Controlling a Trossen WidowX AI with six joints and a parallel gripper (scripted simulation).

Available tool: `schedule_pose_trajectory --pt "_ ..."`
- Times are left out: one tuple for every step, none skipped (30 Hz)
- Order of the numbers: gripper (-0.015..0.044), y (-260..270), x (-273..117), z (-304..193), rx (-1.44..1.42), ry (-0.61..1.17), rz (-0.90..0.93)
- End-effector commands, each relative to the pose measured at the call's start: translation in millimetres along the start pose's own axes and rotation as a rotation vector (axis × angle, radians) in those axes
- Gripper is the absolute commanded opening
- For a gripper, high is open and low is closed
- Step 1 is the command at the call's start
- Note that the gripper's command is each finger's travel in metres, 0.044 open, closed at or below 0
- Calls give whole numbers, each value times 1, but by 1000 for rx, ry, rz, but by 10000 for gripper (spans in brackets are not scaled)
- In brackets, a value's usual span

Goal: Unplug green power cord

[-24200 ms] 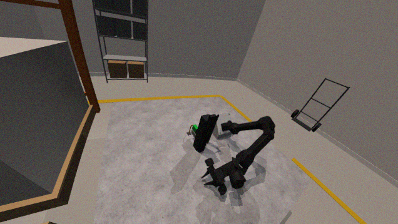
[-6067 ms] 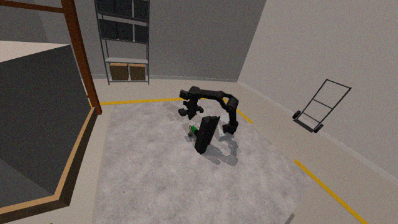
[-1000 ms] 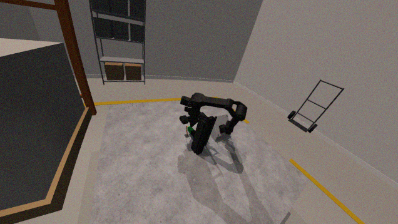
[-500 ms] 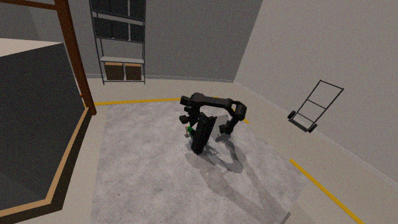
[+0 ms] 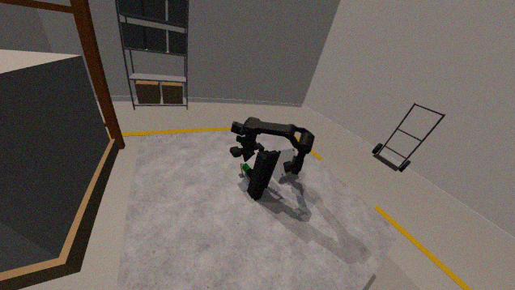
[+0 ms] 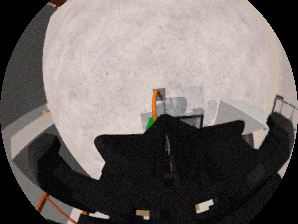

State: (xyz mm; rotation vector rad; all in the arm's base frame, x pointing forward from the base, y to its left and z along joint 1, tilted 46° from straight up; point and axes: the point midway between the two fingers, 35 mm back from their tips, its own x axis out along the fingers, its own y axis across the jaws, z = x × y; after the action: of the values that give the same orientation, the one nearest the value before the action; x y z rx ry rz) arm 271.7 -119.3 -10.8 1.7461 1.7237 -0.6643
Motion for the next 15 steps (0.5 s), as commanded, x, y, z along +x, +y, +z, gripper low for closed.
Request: schedule_pose_trajectory --pt "0 1 -1 7 -4 -4 -2" --pt "0 1 -1 9 -4 -4 -2" --pt "0 0 -1 11 -4 -4 -2" --pt "0 0 -1 12 -4 -4 -2" --pt "0 0 -1 14 -4 -4 -2" --pt "0 0 -1 15 -4 -4 -2" --pt "0 0 -1 17 -3 -4 -2" --pt "0 0 -1 19 -3 -4 -2" --pt "0 -1 -2 20 -3 -4 -2" --pt "0 -1 -2 22 -3 -4 -2" --pt "0 -1 -1 23 -3 -4 -2" --pt "0 -1 -1 25 -3 -4 -2" --pt "0 -2 -1 26 -3 -4 -2" --pt "0 -2 -1 28 -3 -4 -2" --pt "0 -2 -1 30 -3 -4 -2"
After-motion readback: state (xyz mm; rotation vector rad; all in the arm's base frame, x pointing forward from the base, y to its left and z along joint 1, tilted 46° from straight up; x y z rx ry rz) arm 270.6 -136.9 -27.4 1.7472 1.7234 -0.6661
